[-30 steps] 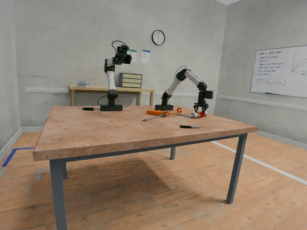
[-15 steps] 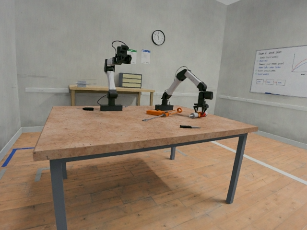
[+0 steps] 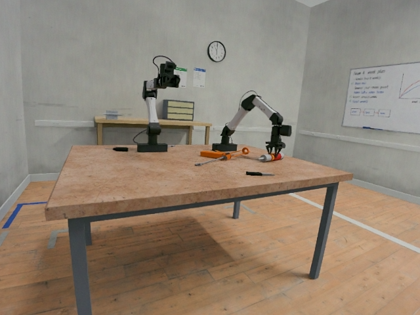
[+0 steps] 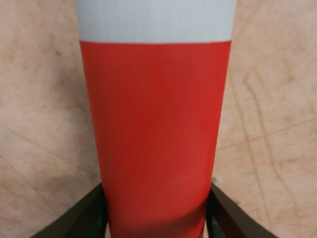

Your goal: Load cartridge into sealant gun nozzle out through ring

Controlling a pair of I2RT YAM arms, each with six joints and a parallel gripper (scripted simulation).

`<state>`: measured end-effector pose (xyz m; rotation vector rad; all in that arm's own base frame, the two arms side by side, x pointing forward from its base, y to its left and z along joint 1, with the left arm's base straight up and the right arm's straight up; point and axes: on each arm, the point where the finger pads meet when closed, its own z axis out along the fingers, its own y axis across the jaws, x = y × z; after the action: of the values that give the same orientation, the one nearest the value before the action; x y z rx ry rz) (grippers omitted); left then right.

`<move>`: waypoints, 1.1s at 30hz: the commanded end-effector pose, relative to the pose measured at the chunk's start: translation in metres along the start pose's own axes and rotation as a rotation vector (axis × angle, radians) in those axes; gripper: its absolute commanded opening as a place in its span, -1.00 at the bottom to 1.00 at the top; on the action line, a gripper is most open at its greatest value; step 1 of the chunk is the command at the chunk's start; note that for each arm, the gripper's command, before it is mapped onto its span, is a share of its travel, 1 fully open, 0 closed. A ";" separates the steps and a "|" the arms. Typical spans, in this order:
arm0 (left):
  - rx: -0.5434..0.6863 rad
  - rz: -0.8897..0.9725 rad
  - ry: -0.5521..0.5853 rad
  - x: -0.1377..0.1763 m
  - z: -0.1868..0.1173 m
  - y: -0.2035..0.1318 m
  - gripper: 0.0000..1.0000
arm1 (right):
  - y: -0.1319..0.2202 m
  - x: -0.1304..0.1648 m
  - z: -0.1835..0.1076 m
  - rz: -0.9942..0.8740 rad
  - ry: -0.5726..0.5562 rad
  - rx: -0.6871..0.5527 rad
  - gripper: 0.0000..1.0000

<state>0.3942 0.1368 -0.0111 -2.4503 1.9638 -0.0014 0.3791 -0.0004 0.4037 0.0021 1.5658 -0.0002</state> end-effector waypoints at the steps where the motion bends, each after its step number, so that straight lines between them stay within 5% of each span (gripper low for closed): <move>1: -0.017 -0.008 0.009 -0.001 0.004 0.005 -1.00 | 0.002 -0.017 -0.007 0.003 -0.032 -0.001 0.00; 18: -0.039 -0.013 0.011 0.000 0.005 0.010 -1.00 | 0.002 -0.017 -0.007 0.003 -0.032 -0.001 0.00; 24: 0.032 -0.014 -0.006 -0.002 -0.046 -0.001 -1.00 | 0.002 -0.017 -0.007 0.003 -0.032 -0.001 0.00; 33: 0.052 -0.009 -0.009 -0.002 -0.079 -0.008 -1.00 | 0.002 -0.017 -0.007 0.003 -0.032 -0.001 0.00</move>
<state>0.3935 0.1365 0.0198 -2.4686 1.9778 0.0215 0.3791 -0.0004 0.4037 0.0022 1.5658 -0.0002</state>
